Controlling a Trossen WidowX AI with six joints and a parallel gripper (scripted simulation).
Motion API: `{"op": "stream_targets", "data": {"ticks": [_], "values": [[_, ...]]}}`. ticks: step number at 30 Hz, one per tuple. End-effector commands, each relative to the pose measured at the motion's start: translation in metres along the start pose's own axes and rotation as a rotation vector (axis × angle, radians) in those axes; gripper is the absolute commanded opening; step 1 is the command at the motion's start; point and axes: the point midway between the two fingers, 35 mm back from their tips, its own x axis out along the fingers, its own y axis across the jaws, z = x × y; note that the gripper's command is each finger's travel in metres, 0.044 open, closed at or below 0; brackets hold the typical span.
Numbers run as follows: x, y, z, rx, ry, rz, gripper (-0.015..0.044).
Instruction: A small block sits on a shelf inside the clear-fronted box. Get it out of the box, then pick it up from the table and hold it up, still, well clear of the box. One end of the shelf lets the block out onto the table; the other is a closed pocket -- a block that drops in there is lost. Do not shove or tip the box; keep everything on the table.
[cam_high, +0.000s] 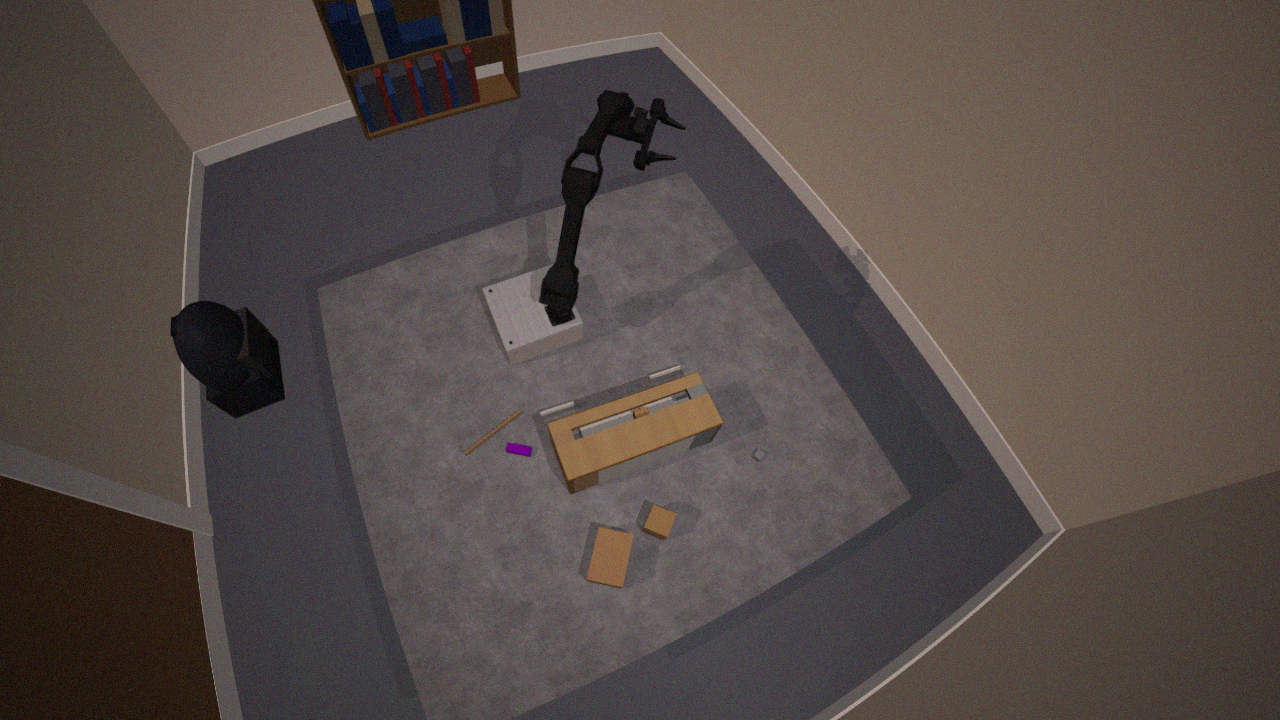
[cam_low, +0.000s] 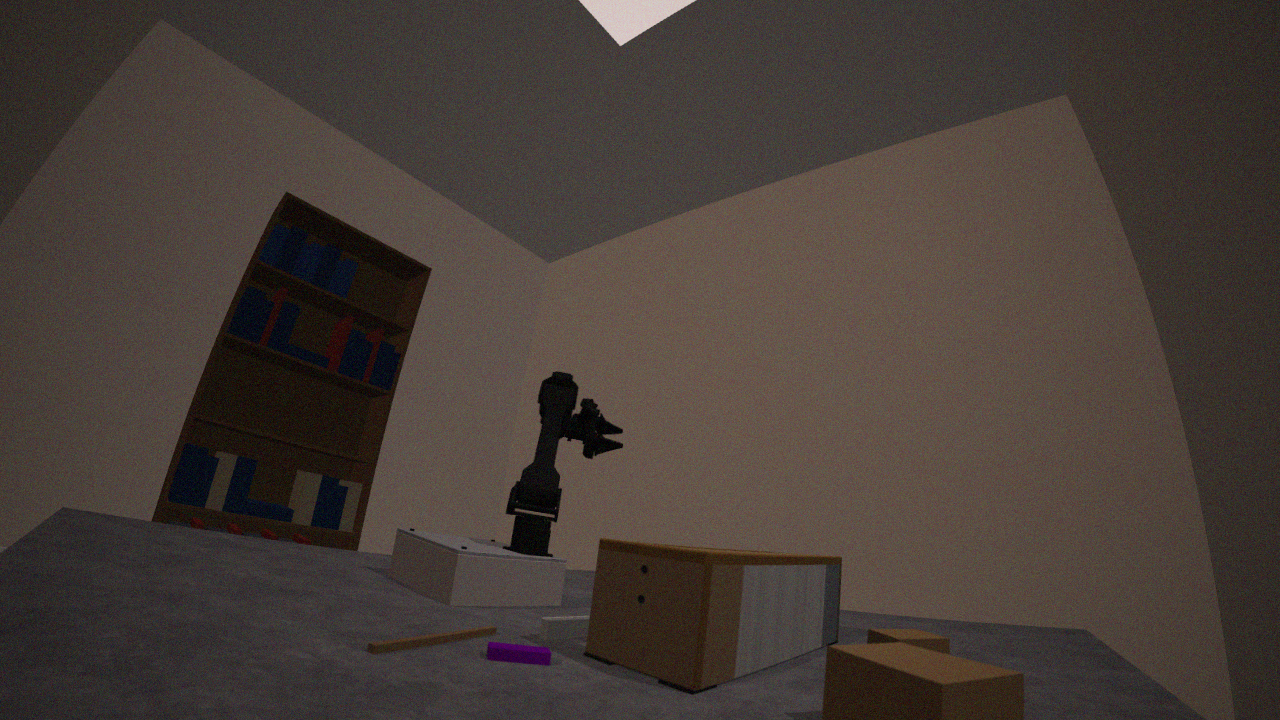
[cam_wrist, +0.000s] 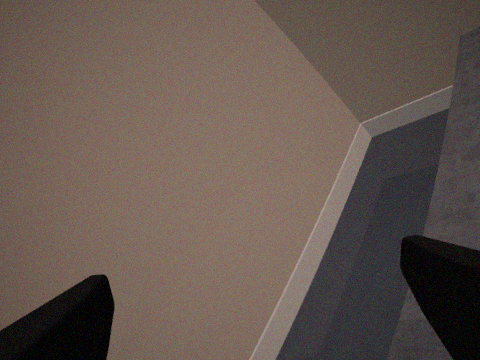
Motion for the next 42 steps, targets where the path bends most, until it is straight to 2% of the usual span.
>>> {"op": "stream_targets", "data": {"ticks": [1, 10, 12, 20, 24, 33, 42], "values": [[0.003, -0.001, 0.0, -0.012, 0.0, -0.007, 0.04], [0.113, -0.081, 0.015, -0.547, 0.104, -0.374, 0.04], [0.138, -0.101, 0.017, -0.514, 0.141, -0.459, 0.04], [0.197, -0.182, 0.05, -0.835, 0.352, -0.697, 0.04], [0.223, -0.241, 0.077, -1.001, 0.557, -0.815, 0.04], [0.24, -0.349, 0.126, -1.194, 1.015, -0.894, 0.04], [0.219, -0.446, 0.169, -1.239, 1.486, -0.764, 0.04]]}}
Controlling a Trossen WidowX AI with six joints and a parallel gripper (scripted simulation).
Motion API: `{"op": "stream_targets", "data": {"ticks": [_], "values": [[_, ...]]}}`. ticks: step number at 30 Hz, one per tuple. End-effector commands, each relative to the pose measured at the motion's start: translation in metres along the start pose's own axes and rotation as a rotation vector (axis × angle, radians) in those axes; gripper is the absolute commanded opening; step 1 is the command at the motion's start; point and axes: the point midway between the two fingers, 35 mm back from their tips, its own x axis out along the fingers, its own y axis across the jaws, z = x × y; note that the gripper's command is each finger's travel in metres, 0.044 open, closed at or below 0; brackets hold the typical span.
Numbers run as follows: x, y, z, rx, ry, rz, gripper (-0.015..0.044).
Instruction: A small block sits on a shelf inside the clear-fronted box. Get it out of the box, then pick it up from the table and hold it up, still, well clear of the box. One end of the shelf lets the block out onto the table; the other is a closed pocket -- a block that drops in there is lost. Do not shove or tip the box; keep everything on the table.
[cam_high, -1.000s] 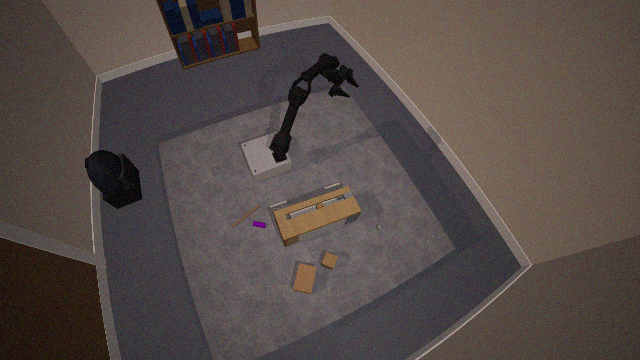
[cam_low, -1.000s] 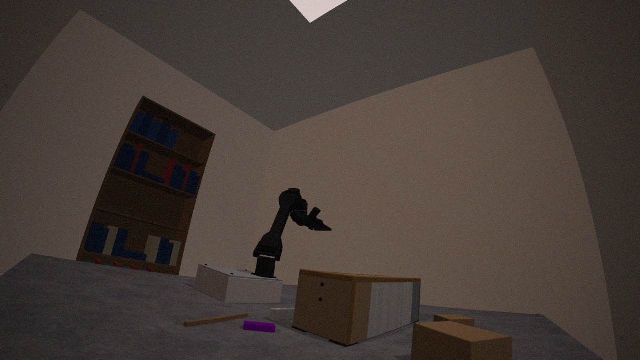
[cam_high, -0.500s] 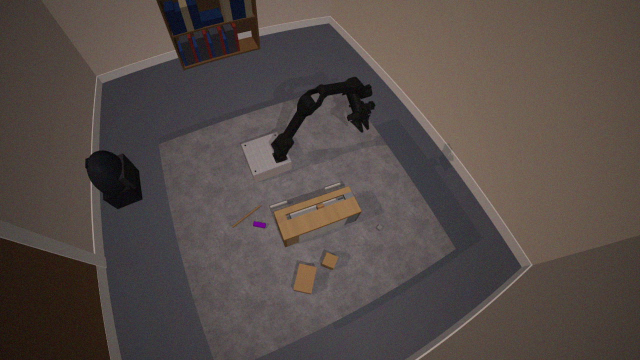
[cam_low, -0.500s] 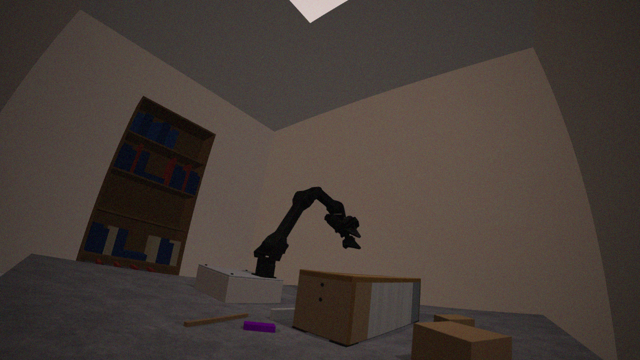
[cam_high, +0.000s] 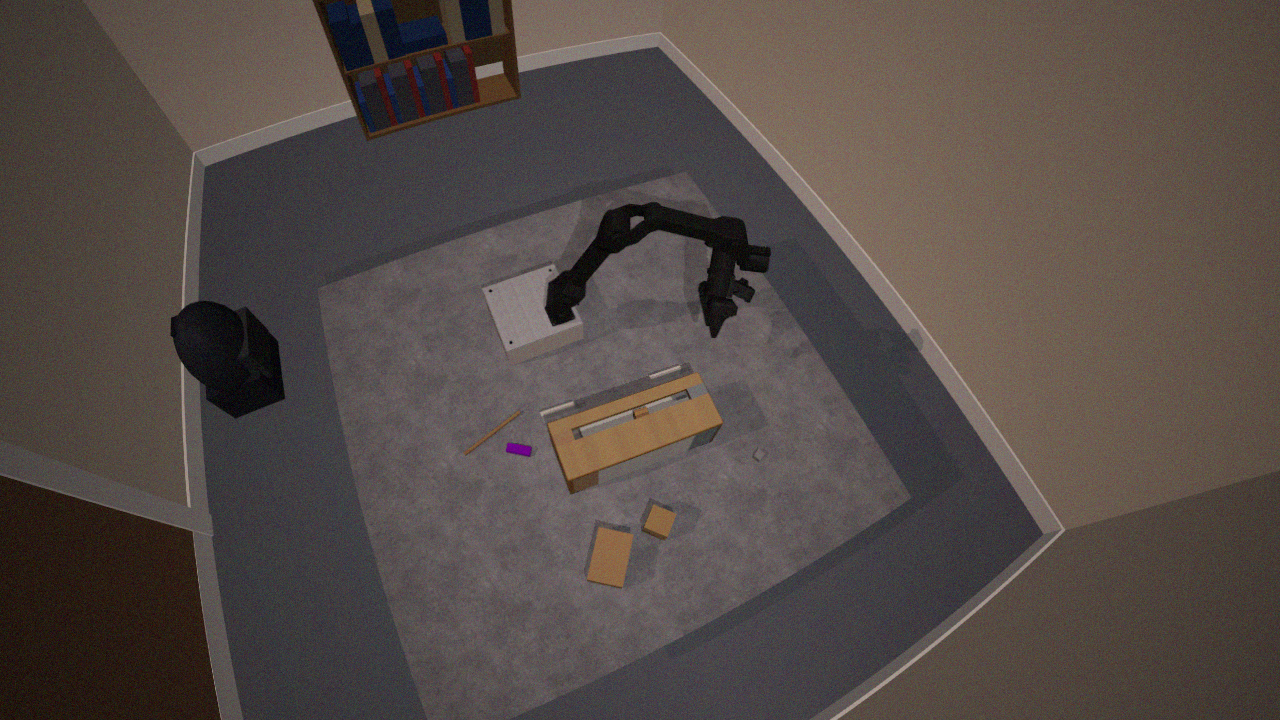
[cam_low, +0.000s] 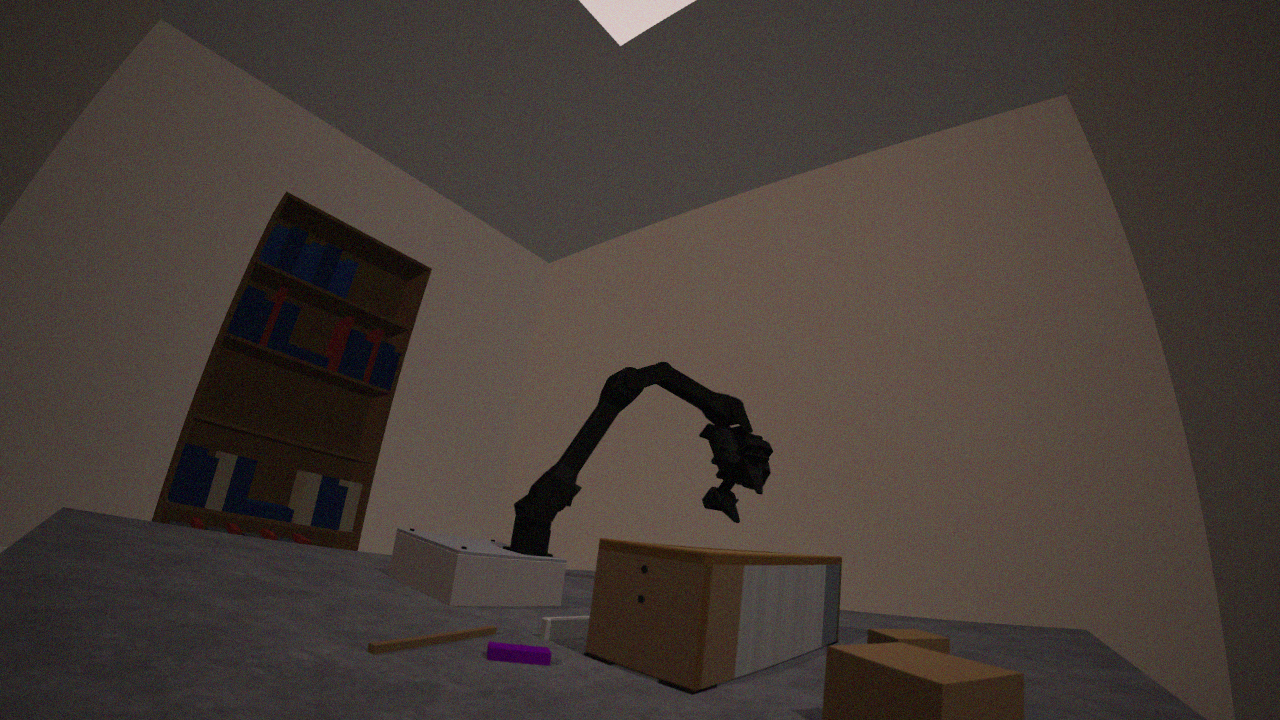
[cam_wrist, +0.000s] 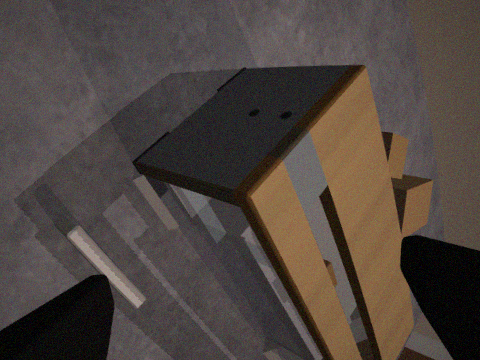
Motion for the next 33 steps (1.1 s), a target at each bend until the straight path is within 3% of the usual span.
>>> {"op": "stream_targets", "data": {"ticks": [1, 13, 33], "values": [[0.047, -0.036, -0.036, -0.202, 0.125, 0.158, 0.04], [0.121, -0.081, -0.122, -0.523, 0.157, 0.55, 0.04], [0.132, -0.075, -0.123, -0.531, 0.153, 0.563, 0.04]]}}
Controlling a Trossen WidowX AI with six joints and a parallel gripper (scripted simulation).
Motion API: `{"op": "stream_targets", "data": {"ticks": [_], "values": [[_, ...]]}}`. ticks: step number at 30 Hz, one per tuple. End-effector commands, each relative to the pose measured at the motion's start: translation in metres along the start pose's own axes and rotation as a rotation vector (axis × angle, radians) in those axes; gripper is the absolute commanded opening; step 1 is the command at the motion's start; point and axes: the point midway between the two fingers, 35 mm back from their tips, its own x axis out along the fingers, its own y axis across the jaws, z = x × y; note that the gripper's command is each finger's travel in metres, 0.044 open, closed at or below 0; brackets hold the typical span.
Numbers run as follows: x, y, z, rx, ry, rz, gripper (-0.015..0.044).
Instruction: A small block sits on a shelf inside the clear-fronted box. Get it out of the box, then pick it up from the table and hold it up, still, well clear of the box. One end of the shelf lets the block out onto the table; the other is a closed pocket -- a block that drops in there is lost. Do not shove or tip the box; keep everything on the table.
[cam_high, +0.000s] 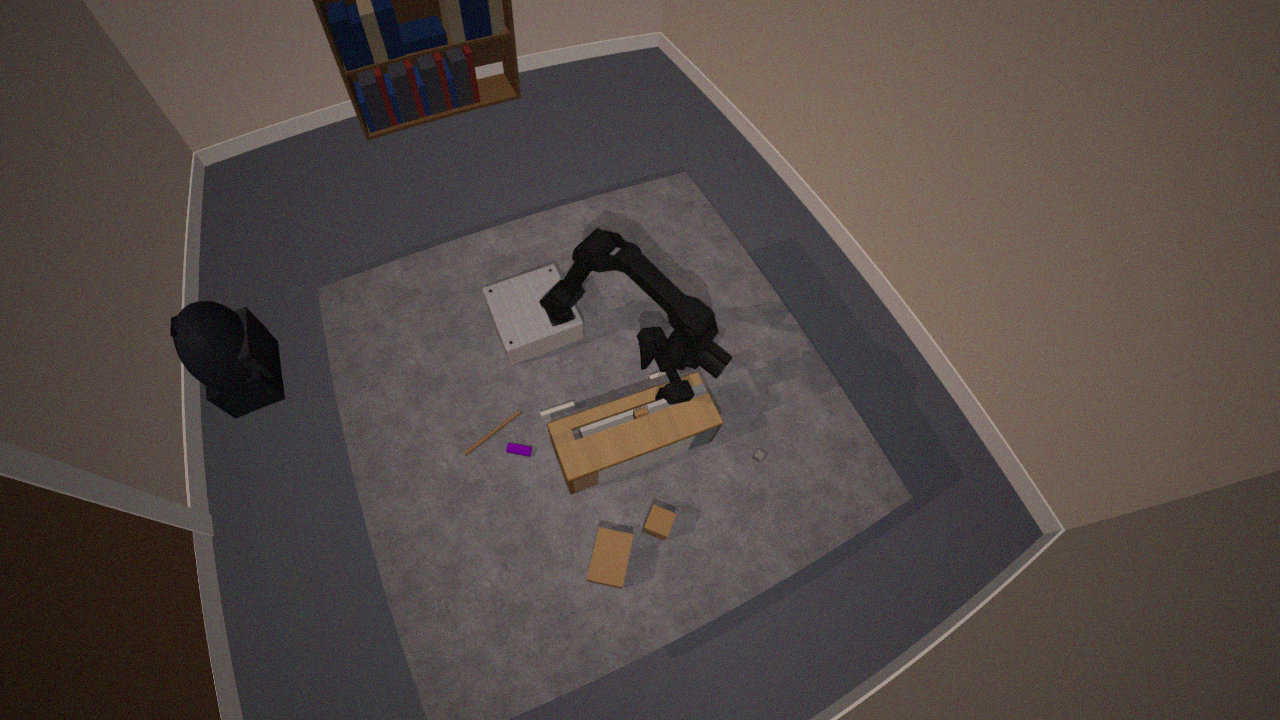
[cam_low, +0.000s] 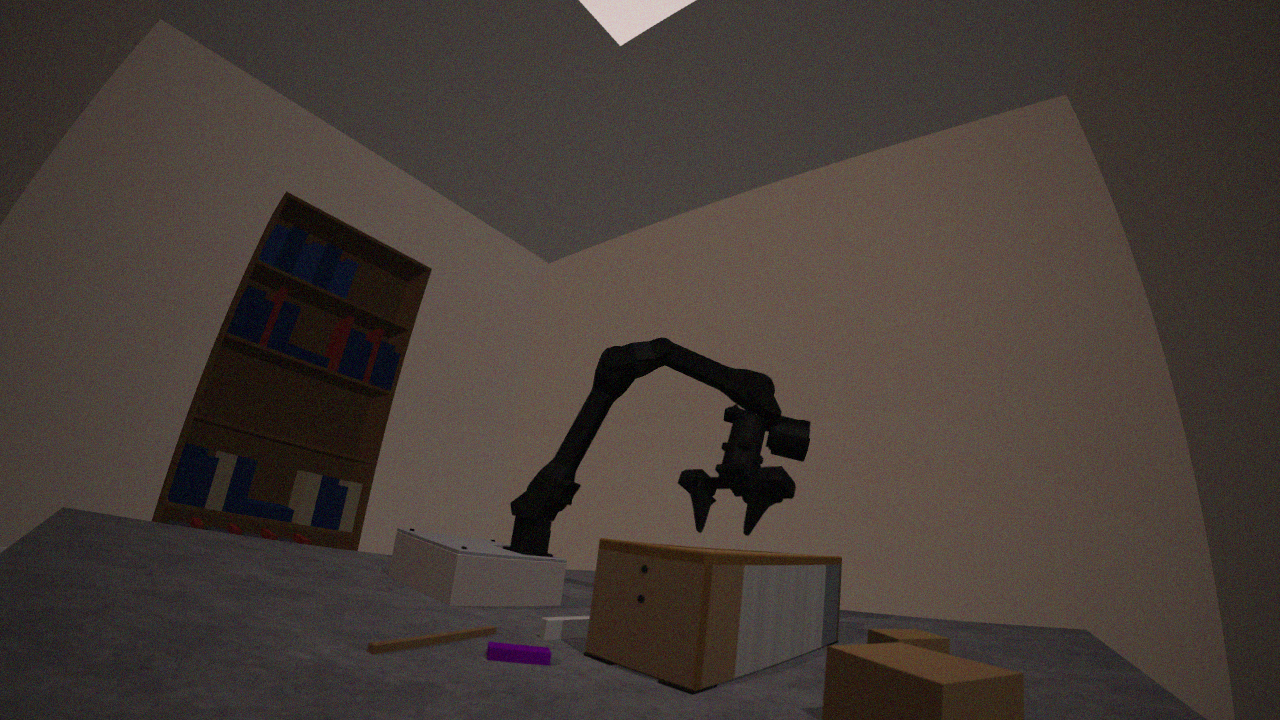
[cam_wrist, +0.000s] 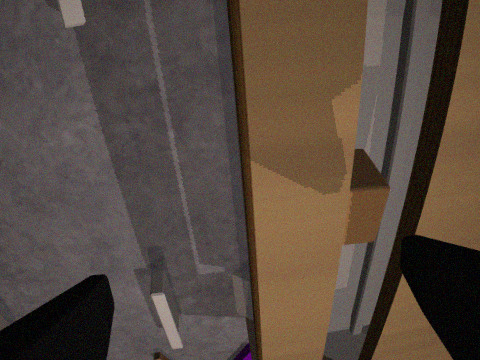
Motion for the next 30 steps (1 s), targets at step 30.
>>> {"op": "stream_targets", "data": {"ticks": [30], "values": [[0.052, 0.002, 0.02, -0.008, -0.002, 0.008, 0.04]]}}
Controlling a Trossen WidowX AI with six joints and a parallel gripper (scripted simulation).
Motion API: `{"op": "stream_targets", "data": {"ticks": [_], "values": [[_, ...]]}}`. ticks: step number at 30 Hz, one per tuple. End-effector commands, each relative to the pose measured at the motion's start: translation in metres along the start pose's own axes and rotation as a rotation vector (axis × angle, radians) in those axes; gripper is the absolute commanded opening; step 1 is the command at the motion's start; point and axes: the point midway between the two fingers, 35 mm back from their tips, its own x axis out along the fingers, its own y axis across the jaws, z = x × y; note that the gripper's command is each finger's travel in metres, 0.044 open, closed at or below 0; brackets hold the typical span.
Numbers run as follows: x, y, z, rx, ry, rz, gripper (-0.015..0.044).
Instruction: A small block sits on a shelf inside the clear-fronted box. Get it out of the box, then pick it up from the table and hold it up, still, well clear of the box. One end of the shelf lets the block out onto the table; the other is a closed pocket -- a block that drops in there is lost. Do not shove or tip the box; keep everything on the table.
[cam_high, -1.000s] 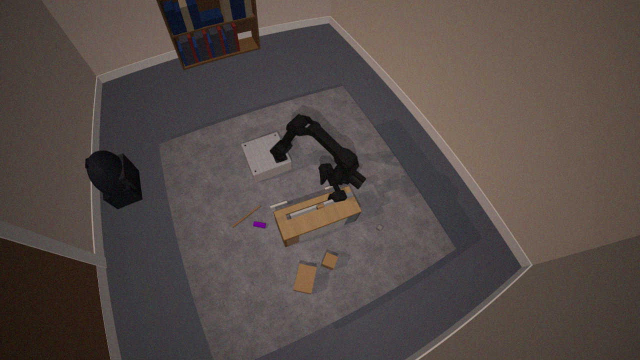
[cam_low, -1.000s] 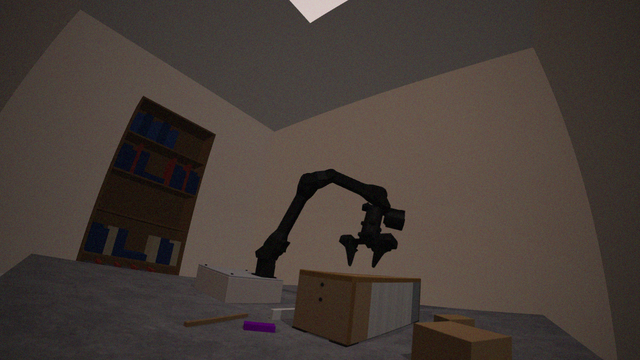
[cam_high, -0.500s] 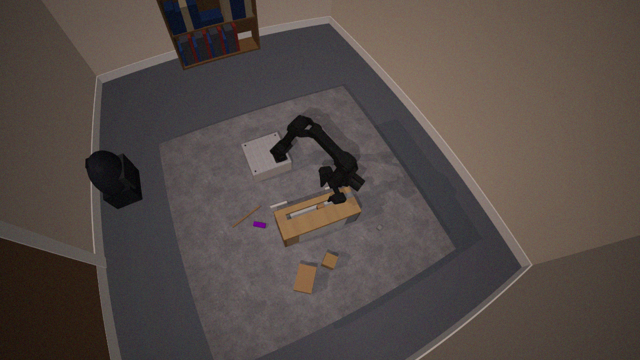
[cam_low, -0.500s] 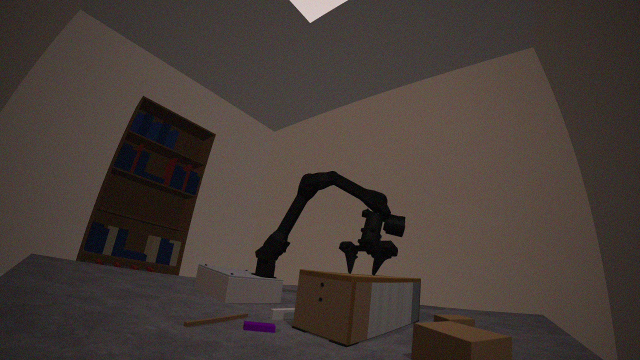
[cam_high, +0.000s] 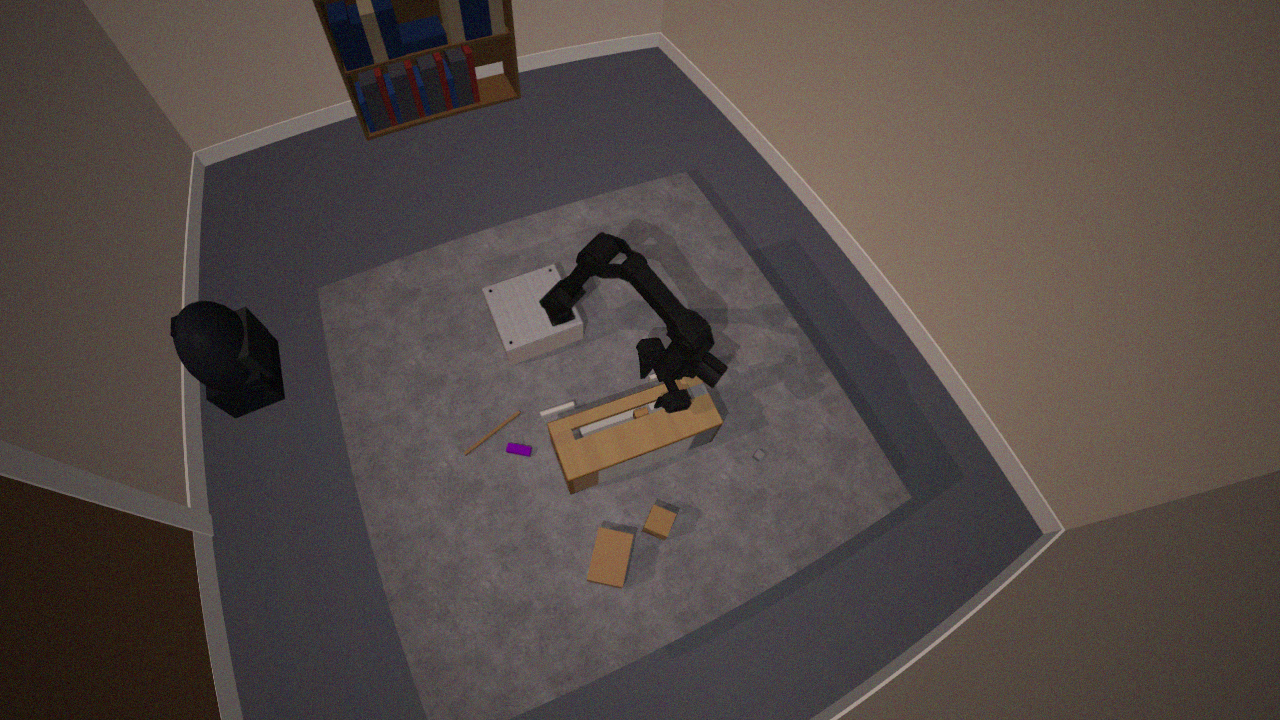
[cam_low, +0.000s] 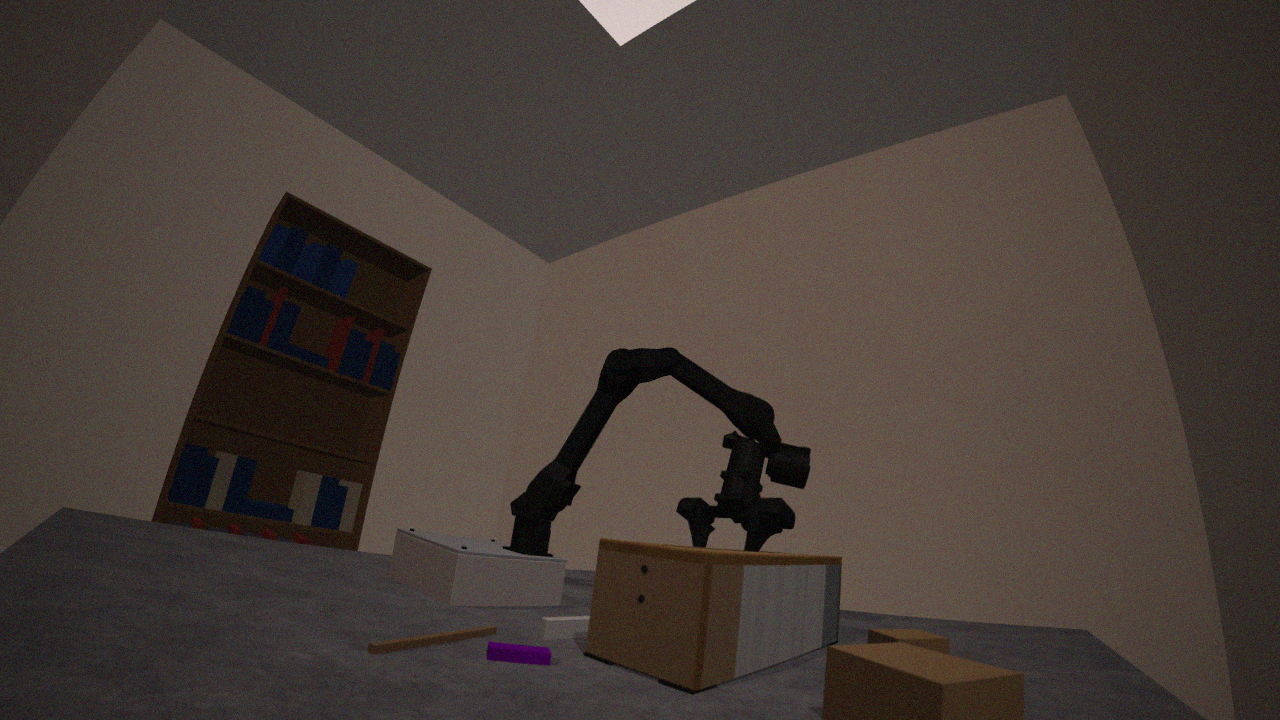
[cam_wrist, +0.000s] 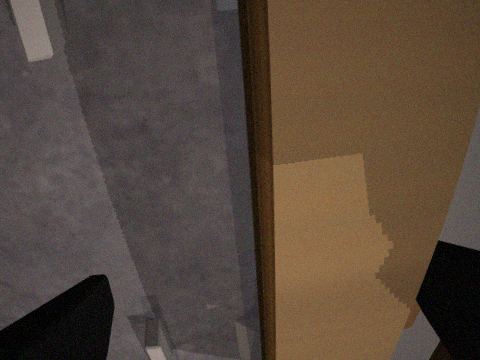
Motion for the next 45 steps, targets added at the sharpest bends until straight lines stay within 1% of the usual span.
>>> {"op": "stream_targets", "data": {"ticks": [1, 11, 13, 17, 45], "values": [[0.01, 0.003, 0.003, -0.01, 0.002, 0.013, 0.04], [0.024, 0.004, 0.007, -0.01, 0.002, 0.013, 0.04], [0.018, 0.002, 0.006, -0.001, 0.001, 0.001, 0.04], [0.019, 0.002, 0.004, -0.001, 0.001, 0.001, 0.04], [0.045, 0.001, -0.068, -0.002, 0.008, 0.002, 0.04]]}}
